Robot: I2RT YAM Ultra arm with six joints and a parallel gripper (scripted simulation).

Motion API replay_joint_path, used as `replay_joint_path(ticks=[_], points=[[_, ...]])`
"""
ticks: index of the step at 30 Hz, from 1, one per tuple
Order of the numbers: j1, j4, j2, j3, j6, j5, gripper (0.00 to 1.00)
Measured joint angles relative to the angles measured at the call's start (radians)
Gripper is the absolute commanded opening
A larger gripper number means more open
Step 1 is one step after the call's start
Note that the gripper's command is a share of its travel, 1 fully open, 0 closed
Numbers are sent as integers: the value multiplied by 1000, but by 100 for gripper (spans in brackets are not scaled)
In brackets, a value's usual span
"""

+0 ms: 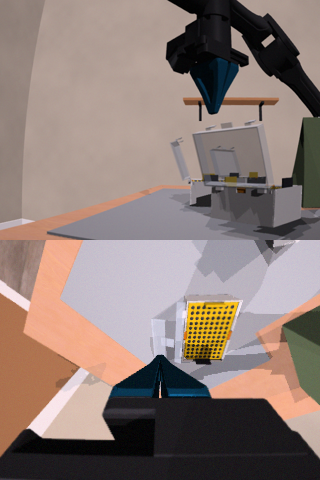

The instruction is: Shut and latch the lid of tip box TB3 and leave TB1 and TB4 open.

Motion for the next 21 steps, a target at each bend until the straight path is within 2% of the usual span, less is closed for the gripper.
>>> replay_joint_path(ticks=[21], points=[[0,-2,45,35,0,-1,0]])
